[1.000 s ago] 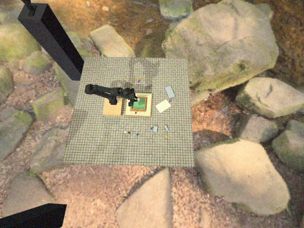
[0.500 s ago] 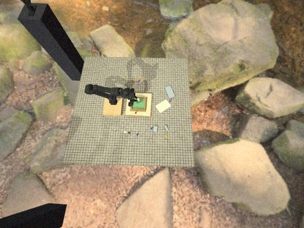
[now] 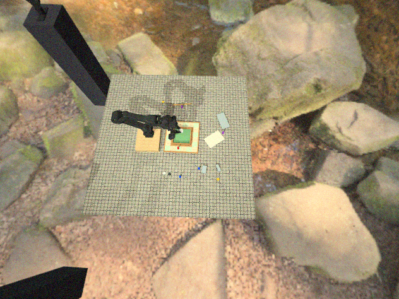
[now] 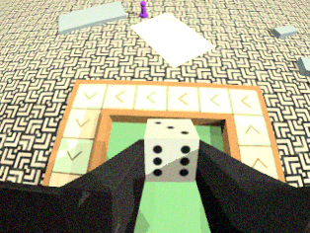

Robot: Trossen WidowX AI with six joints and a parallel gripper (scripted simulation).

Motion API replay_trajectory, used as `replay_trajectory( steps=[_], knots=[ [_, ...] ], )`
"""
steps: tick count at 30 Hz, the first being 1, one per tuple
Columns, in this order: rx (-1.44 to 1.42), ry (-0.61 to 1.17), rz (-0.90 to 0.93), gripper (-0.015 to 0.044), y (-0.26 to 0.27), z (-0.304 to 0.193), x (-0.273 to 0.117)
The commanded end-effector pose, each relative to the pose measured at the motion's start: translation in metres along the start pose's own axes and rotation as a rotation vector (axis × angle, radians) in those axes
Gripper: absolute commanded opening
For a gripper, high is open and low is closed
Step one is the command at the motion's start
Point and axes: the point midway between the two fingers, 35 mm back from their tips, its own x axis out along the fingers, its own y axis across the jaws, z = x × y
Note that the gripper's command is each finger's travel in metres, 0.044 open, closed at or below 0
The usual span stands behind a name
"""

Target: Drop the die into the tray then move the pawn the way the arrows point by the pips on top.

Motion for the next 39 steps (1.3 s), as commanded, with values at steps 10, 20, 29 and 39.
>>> replay_trajectory(
  steps=[10, 20, 29, 39],
  knots=[
    [0.0, 0.0, 0.0, 0.0, 0.0, 0.0, 0.0],
    [0.0, 0.0, 0.0, 0.021, 0.0, 0.0, 0.0],
    [0.005, -0.008, -0.003, 0.044, 0.0, 0.03, -0.027],
    [0.003, 0.378, -0.002, 0.044, 0.0, 0.025, -0.006]
  ],
)
